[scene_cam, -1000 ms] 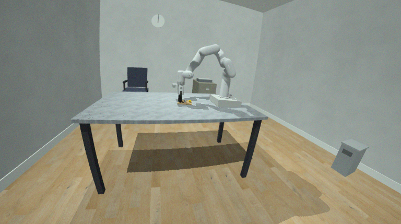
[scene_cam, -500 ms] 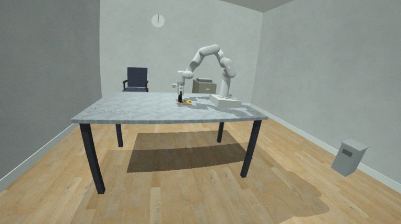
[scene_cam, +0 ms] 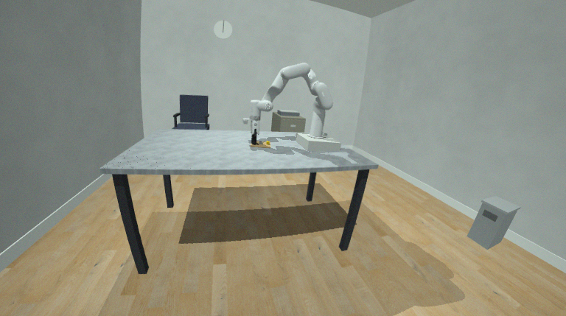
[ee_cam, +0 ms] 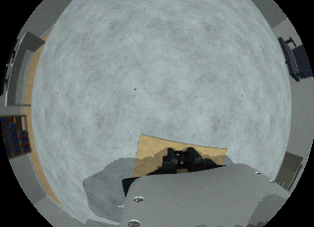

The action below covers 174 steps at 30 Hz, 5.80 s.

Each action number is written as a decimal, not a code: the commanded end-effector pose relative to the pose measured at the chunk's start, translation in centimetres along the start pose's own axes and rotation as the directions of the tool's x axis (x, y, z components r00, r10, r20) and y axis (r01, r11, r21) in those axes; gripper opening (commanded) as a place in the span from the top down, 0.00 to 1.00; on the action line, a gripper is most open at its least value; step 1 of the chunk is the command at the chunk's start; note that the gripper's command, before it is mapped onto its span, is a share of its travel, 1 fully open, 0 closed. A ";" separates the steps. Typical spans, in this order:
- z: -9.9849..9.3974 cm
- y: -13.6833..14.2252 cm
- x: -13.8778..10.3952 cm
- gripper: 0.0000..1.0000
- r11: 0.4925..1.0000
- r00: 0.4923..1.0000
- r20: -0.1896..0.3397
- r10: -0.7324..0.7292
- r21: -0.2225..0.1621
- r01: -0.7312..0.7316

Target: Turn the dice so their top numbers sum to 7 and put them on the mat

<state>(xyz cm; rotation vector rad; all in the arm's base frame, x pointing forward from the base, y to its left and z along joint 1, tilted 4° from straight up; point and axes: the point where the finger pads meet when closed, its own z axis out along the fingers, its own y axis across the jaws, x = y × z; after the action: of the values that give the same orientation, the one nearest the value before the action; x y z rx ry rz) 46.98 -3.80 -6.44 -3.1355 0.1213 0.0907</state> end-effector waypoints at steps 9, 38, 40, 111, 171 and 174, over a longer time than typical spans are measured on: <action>-0.1 0.0 0.2 0.85 1.000 1.000 -0.004 0.000 0.000 0.000; -0.1 0.0 0.2 0.72 1.000 1.000 -0.004 0.000 0.000 0.000; -0.1 0.0 0.2 0.68 1.000 1.000 -0.004 0.000 0.000 0.000; -9.3 -0.3 0.1 0.00 1.000 1.000 -0.004 0.000 0.000 0.000; -17.4 -0.5 0.1 0.00 1.000 1.000 -0.004 0.000 -0.001 0.000; -17.4 -0.5 0.1 0.00 1.000 1.000 -0.004 0.000 -0.001 0.000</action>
<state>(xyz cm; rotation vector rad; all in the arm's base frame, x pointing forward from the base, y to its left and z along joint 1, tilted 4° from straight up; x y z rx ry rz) 47.98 -3.35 10.74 -3.1361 0.1213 0.0919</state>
